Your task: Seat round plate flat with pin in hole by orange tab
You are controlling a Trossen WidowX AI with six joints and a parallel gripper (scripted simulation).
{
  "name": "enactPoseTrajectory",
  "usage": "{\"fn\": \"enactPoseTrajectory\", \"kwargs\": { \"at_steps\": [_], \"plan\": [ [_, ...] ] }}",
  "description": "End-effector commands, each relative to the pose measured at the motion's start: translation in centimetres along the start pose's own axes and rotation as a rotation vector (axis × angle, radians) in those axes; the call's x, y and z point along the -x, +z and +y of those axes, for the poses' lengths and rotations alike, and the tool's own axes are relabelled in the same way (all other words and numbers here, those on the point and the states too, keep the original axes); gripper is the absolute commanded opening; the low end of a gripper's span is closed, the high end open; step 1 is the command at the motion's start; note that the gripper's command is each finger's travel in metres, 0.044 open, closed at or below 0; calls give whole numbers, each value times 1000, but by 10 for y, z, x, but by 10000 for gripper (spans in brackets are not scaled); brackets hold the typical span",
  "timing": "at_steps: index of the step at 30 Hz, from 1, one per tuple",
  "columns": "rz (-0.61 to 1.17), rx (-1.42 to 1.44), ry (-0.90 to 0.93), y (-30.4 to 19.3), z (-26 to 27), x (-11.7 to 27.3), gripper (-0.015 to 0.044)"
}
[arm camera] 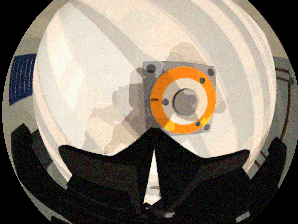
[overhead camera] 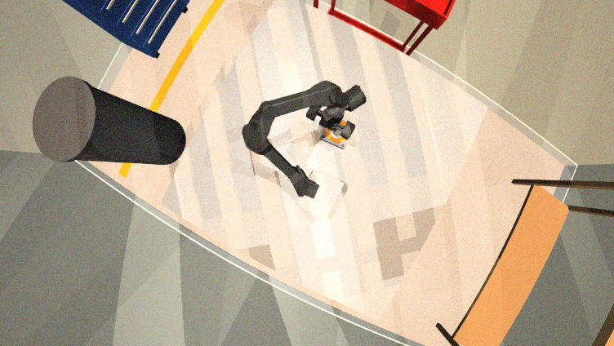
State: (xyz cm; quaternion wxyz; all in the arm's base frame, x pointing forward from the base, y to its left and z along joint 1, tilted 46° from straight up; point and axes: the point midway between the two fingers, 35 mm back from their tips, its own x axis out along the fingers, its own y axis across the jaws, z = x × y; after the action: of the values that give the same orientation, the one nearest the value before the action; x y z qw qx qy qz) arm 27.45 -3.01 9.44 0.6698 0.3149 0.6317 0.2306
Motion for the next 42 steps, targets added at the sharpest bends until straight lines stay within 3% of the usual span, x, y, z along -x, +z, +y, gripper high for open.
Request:
{"fn": "enactPoseTrajectory", "kwargs": {
  "at_steps": [1,10,42],
  "plan": [
    [9,13,-5,-2,0,-8,0],
    [9,14,-2,-2,1,-49,0],
    [7,15,-2,30,6,-50,0]
  ]
}}
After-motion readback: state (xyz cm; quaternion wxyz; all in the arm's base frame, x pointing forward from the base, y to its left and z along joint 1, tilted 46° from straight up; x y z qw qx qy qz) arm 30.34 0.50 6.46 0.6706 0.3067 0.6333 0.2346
